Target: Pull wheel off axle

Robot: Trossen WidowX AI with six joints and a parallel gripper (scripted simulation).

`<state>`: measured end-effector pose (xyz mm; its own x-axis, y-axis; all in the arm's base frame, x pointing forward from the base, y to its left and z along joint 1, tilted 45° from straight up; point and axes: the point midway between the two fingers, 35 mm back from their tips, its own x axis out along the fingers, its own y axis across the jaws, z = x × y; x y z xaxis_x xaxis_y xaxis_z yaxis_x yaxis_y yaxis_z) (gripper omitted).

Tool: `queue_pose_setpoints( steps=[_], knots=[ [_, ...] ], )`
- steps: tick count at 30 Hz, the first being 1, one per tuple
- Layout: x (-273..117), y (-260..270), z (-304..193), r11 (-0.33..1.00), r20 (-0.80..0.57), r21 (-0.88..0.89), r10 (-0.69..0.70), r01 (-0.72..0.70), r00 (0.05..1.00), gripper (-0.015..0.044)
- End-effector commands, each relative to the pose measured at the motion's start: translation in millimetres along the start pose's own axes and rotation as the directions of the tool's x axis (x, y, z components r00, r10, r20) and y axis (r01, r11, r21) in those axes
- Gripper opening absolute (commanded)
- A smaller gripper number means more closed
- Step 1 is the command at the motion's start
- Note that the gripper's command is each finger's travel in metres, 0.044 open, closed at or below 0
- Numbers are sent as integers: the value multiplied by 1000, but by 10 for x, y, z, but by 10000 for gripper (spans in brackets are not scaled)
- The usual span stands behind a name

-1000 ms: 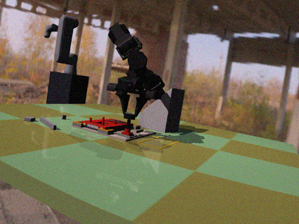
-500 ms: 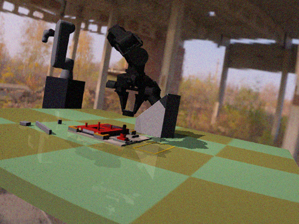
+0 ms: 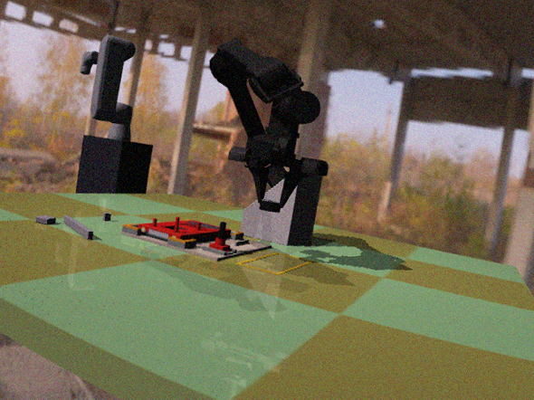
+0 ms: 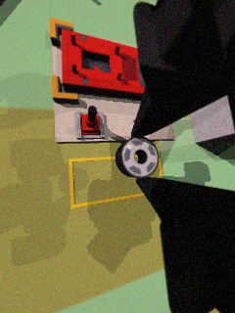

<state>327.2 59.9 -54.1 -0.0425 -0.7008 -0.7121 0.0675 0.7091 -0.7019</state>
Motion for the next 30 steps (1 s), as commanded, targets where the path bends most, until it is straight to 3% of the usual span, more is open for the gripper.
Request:
queue_pose_setpoints(
  steps=[1, 18, 30],
  knots=[
    [-25, 194, -95, 1000, 4, 9, 4, -4, 1000, 0],
    [243, 295, -149, 1000, 4, 13, 2, -2, 1000, 0],
    [987, 284, -150, 1000, 5, 13, -2, 2, 1000, 0]
  ],
)
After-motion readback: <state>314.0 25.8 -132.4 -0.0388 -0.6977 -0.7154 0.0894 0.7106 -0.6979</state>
